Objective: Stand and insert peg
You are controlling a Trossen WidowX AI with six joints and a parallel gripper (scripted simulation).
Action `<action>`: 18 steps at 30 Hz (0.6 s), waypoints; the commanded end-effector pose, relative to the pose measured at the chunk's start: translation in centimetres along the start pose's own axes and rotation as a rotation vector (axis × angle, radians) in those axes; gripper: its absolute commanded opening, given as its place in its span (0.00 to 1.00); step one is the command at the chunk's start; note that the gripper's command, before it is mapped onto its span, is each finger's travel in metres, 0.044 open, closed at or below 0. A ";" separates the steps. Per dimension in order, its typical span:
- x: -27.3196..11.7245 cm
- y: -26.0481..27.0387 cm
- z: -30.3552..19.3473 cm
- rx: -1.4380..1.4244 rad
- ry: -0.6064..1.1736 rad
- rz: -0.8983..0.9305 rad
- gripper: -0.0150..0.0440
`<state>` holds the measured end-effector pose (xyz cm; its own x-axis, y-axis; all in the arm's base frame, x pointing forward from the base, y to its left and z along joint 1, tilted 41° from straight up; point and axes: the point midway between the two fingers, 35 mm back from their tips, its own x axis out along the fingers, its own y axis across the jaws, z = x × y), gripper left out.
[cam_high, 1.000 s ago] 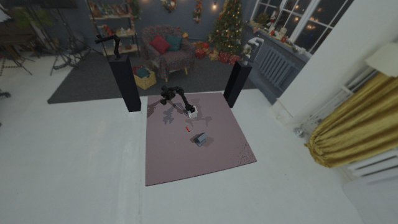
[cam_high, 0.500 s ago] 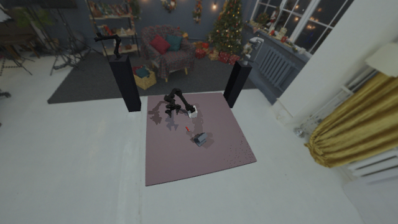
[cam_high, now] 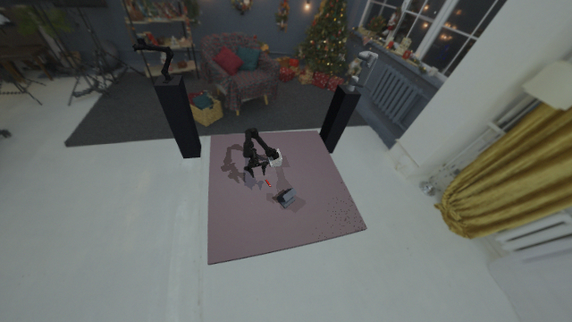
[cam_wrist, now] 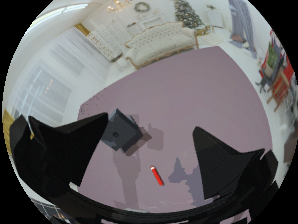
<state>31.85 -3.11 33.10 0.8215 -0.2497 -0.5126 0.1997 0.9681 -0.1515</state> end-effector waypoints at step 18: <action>7.6 1.3 -12.2 -0.395 0.553 -0.158 1.00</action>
<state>32.28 -3.92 20.65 0.4583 -0.4269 -0.7796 0.0583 0.8897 -0.4529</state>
